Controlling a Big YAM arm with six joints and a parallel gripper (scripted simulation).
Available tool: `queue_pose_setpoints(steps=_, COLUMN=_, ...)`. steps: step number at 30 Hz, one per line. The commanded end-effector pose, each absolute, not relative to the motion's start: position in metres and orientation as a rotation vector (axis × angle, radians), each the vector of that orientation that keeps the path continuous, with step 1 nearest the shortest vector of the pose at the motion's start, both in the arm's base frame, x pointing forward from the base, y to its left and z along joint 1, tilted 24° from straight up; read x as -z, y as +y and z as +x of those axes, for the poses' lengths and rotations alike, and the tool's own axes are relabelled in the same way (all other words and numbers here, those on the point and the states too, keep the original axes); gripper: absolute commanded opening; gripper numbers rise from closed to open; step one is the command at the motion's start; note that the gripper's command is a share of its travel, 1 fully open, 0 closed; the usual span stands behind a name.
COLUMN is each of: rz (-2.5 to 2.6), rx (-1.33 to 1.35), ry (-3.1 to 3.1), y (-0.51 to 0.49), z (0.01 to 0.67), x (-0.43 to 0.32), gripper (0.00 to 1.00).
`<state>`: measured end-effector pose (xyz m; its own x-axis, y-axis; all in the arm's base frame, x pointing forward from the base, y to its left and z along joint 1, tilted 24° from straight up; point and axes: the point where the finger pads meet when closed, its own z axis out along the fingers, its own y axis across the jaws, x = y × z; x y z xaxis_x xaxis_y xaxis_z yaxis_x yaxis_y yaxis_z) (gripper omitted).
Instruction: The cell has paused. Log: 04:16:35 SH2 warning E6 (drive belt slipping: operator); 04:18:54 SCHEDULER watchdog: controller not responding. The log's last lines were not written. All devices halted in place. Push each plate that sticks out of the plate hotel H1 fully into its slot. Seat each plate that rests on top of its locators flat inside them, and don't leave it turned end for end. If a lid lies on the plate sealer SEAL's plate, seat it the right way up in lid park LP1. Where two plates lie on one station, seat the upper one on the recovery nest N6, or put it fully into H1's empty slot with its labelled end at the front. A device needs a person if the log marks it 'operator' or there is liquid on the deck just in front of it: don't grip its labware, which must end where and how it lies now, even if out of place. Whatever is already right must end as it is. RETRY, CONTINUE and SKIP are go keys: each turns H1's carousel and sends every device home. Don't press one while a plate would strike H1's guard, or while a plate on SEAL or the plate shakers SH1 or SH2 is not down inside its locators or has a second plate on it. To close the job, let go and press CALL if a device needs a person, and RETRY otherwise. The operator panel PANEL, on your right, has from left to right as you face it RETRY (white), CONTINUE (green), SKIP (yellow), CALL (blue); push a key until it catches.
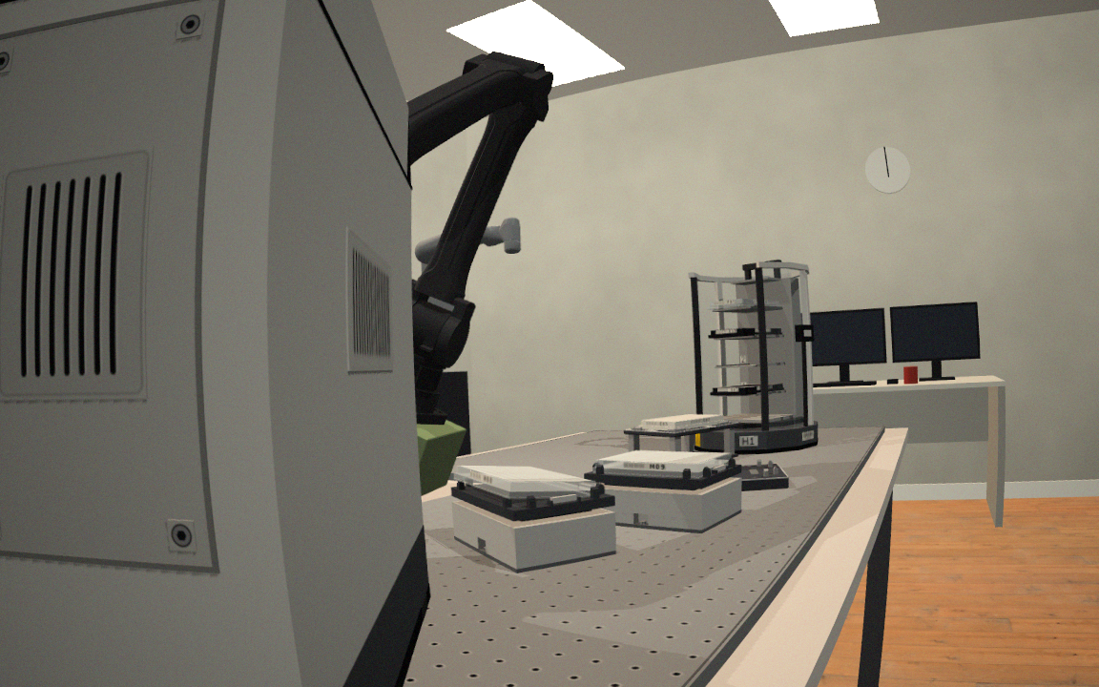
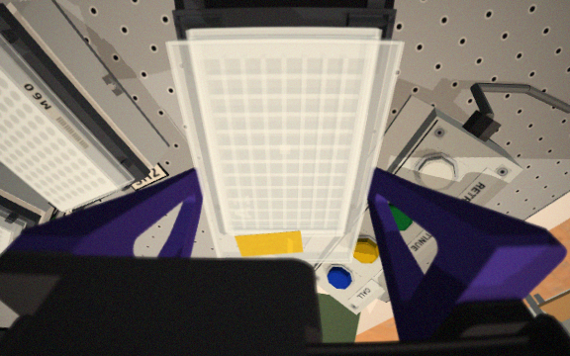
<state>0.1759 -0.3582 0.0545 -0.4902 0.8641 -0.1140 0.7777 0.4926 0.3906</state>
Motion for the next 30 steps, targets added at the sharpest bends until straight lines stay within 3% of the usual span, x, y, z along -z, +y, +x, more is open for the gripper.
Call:
queue_pose_setpoints(steps=1, rz=1.364, rx=-0.366, ry=2.426, y=-0.381, z=0.177, x=-0.074, gripper=0.84)
queue_pose_setpoints(steps=30, rz=1.359, rx=-0.346, ry=2.418, y=-0.384, z=0.171, x=-0.09, gripper=0.84)
